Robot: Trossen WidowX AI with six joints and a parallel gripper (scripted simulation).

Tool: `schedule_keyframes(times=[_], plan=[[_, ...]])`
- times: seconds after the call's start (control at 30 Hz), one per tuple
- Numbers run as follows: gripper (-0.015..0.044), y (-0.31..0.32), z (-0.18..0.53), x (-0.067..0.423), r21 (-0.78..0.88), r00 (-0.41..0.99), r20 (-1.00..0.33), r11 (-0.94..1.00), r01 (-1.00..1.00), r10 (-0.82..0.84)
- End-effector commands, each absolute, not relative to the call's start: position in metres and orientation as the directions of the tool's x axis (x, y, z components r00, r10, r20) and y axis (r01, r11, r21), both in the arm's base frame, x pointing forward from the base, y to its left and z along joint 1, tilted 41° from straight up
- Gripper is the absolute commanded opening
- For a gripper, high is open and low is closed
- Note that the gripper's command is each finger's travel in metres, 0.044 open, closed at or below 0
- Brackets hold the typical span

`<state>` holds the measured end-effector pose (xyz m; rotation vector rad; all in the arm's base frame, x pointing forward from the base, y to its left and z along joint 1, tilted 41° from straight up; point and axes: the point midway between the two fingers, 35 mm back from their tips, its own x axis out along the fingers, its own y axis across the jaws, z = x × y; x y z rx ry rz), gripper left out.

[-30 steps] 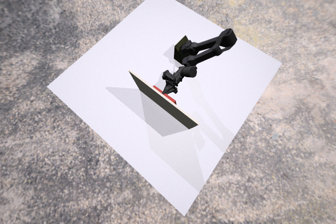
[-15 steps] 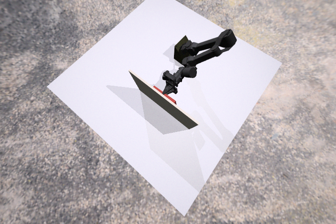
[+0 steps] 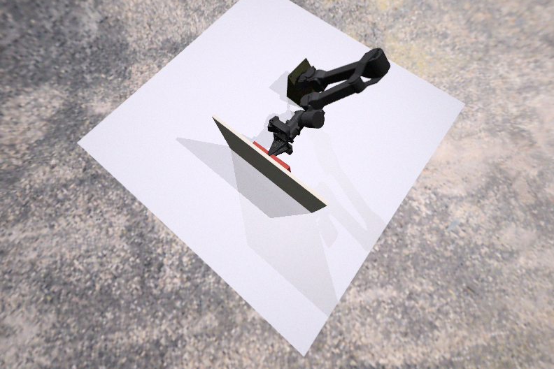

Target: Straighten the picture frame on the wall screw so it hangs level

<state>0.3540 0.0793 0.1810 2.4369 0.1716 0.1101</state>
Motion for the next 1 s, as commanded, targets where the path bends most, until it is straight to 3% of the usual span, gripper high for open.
schedule_keyframes(times=[0.0, 0.77, 0.97], plan=[[0.0000, 0.0796, 0.1810, 0.3539, 0.648, 0.988, 0.035, -0.755, 0.093, 0.152], [0.0000, 0.0783, 0.1830, 0.3541, 0.758, 0.988, 0.034, -0.648, 0.073, 0.151], [0.0157, 0.0779, 0.1828, 0.3541, 0.749, 0.988, 0.035, -0.658, 0.072, 0.148]])
